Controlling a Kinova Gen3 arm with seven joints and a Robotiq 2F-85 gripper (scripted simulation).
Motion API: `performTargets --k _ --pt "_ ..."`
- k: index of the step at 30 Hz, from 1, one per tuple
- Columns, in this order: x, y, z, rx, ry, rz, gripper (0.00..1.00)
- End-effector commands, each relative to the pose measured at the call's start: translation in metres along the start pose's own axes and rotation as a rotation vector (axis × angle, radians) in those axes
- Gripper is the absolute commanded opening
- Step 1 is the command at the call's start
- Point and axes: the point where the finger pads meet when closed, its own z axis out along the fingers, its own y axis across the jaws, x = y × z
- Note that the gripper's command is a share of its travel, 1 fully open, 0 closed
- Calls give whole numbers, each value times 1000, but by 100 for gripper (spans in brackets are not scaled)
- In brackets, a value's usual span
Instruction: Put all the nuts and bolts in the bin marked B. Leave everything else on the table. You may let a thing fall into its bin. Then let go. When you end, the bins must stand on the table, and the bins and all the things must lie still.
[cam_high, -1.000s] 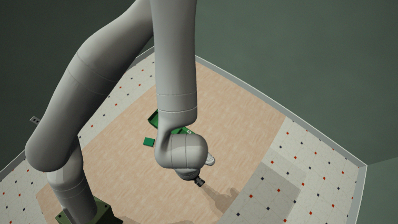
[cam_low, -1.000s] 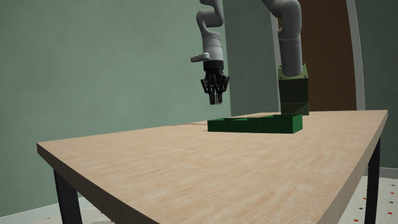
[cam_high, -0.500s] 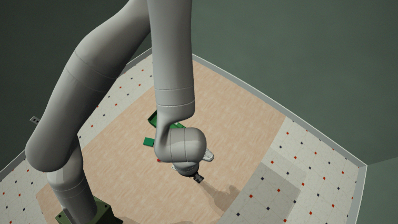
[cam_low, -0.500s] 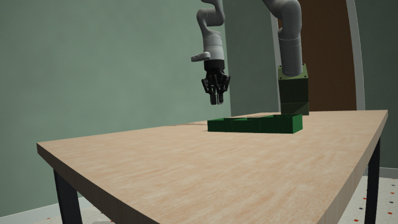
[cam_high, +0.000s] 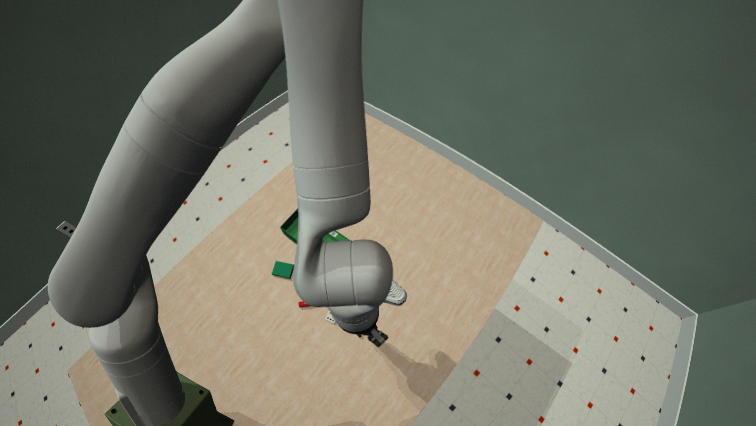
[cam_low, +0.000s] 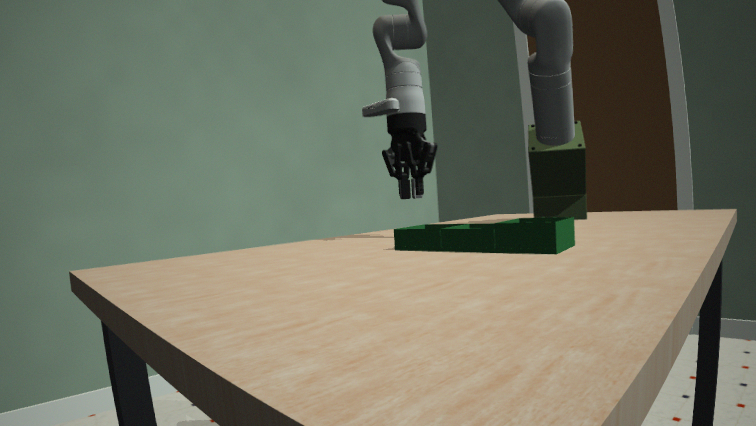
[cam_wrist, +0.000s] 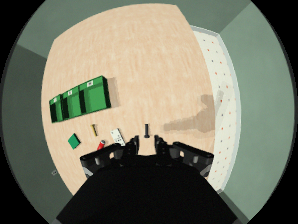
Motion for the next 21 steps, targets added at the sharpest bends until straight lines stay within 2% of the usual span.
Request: performTargets --k 1,19,21 --pt "0 0 0 -1 1 0 30" --pt "0 0 0 -1 1 0 30" --pt "0 0 8 -1 1 0 30"
